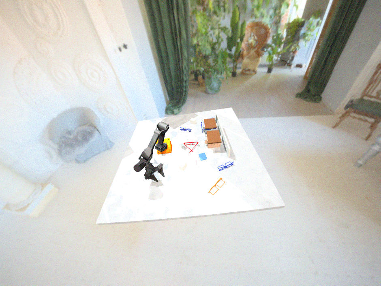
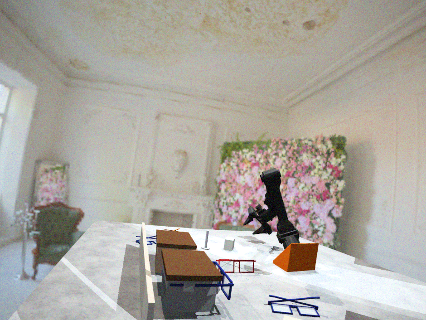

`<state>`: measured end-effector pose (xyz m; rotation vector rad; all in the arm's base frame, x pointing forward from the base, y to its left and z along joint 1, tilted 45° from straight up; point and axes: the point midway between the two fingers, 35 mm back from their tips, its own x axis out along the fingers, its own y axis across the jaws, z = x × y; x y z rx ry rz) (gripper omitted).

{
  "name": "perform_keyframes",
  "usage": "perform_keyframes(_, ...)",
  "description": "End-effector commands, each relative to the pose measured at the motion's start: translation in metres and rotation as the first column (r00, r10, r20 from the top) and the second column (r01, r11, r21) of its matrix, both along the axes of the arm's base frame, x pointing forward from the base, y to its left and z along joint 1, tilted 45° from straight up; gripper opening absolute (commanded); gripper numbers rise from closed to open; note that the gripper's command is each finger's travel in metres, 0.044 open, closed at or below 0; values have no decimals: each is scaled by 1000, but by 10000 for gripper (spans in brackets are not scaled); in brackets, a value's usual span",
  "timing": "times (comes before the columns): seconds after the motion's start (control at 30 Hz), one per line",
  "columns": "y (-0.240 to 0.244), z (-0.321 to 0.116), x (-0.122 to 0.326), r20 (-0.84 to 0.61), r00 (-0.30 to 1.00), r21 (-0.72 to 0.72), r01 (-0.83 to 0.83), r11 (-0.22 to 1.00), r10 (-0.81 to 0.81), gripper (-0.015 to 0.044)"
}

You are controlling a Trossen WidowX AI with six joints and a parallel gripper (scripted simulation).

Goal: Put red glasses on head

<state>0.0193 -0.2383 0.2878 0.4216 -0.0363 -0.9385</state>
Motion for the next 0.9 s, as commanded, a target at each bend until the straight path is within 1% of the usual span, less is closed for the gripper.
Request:
perform_keyframes(0.0,0,0,0,0,1000,0,0,1000,0,426)
perform_keyframes(0.03,0,0,0,0,1000,0,0,1000,0,440)
perform_keyframes(0.23,0,0,0,0,1000,0,0,1000,0,440)
perform_keyframes(0.37,-3,-1,6,2,1000,16,-17,1000,17,335)
perform_keyframes(0.53,-10,-5,30,6,997,70,-75,995,75,204)
perform_keyframes(0.87,-15,-14,87,0,981,177,-192,965,195,200)
